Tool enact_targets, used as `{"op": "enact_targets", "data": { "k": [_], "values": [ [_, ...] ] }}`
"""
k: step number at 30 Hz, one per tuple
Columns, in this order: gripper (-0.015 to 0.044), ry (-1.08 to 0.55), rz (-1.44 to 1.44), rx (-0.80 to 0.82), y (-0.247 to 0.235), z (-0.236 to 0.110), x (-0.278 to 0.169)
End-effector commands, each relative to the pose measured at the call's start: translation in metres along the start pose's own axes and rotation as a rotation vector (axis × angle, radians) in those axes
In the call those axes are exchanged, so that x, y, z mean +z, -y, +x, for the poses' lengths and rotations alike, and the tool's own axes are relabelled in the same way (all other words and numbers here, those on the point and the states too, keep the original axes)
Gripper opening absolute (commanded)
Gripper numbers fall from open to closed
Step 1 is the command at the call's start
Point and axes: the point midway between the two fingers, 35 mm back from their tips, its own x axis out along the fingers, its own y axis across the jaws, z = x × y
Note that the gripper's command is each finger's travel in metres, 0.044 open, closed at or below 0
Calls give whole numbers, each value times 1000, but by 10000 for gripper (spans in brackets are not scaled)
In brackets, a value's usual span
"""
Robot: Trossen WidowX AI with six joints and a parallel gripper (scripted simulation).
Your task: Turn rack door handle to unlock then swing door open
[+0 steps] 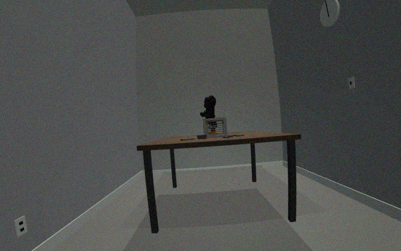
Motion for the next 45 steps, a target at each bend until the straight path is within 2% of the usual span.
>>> {"op": "enact_targets", "data": {
  "k": [1,8,9,12,45],
  "values": [
    [99,-8,22,0,0,0,-1],
    [283,-8,22,0,0,0,-1],
    [292,-8,22,0,0,0,-1],
    [292,-8,-52,0,0,0,-1],
    [292,-6,-1687,7,0,0,-1]
  ]
}}
